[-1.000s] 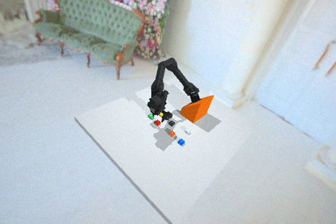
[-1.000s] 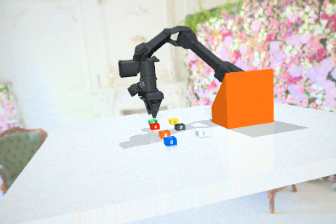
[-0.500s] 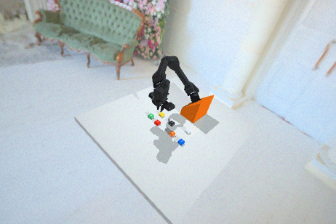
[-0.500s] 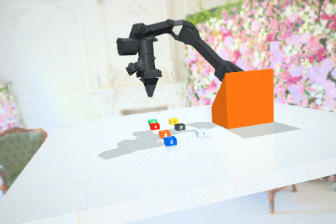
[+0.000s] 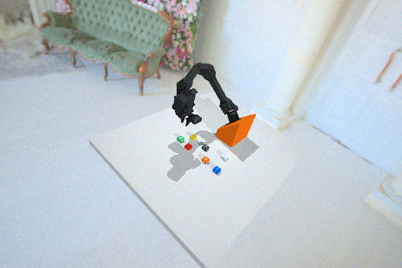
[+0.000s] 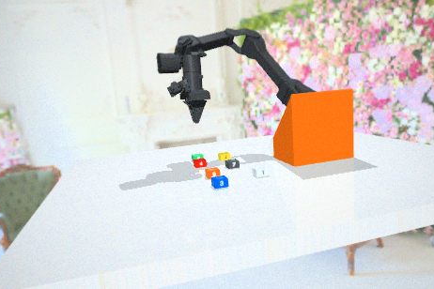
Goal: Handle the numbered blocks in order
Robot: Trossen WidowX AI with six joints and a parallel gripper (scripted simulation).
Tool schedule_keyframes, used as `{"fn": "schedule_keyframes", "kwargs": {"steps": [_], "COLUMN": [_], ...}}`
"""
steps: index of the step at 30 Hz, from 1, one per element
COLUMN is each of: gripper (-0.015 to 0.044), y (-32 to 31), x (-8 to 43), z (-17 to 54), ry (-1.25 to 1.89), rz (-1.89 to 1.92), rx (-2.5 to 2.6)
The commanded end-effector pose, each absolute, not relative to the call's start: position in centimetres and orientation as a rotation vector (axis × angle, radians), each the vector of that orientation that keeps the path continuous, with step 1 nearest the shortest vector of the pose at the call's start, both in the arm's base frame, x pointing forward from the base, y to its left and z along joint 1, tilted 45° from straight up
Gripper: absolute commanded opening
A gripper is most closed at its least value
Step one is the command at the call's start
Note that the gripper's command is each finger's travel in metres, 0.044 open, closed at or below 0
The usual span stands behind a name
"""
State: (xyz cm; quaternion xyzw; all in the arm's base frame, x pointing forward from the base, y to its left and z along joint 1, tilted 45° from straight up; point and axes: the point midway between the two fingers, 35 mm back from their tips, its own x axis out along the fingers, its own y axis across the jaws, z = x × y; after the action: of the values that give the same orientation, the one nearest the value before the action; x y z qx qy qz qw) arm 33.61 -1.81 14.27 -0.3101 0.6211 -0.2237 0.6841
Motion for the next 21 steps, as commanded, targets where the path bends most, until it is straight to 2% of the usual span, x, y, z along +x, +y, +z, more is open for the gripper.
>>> {"fn": "schedule_keyframes", "kwargs": {"steps": [1,4,8,21], "gripper": [0.0225,0.0304,0.04,0.04], "y": [-4.4,-7.1,-7.3,-8.7], "x": [33.9,34.1,34.1,34.4], "z": [11.7,9.1,8.9,7.5], "ry": [1.409,1.407,1.407,1.407], "rz": [-0.504,-0.508,-0.509,-0.509], "rx": [-0.698,-0.702,-0.702,-0.702]}}
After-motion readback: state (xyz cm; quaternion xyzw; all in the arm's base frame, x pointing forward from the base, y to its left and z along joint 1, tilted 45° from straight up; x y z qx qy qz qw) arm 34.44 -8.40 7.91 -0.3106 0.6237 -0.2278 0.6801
